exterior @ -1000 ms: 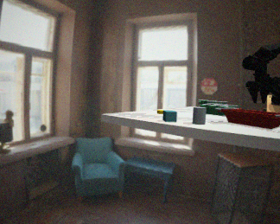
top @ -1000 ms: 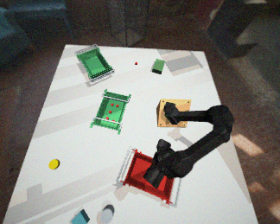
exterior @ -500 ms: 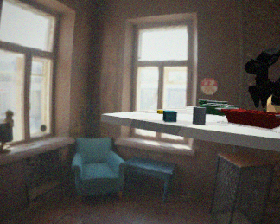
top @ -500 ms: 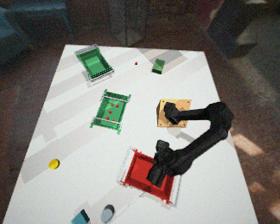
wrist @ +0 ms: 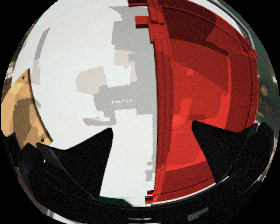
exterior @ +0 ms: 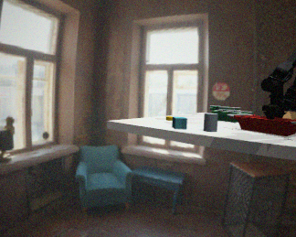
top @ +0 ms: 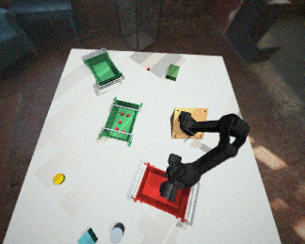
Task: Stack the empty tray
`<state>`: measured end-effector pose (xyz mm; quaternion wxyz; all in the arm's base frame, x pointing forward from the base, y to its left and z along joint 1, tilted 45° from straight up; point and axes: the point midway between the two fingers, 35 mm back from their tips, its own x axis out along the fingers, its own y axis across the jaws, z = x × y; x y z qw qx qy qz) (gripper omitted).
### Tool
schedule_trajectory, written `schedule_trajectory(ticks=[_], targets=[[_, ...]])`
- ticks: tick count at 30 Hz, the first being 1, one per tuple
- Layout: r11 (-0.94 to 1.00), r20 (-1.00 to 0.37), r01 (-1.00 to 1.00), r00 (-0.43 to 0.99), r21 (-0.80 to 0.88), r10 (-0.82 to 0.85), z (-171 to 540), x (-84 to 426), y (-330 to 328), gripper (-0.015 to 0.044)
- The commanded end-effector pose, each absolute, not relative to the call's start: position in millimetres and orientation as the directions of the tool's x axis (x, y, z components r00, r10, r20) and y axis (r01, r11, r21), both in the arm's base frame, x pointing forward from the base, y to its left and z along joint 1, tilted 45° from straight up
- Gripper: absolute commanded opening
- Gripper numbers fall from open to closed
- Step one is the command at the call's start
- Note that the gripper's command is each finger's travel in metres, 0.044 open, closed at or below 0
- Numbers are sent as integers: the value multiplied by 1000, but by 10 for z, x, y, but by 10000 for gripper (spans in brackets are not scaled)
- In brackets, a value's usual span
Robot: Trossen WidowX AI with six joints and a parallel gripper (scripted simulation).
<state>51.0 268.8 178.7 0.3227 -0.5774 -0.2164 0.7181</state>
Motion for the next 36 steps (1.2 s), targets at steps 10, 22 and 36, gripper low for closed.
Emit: schedule_trajectory(ticks=[10,22,36], targets=[[-702,-695,-219,-124,-677,709,1730,505,2719,367],[-702,-695,-219,-124,-677,709,1730,505,2719,215],[-702,-695,-219,-124,-677,709,1730,505,2719,121]])
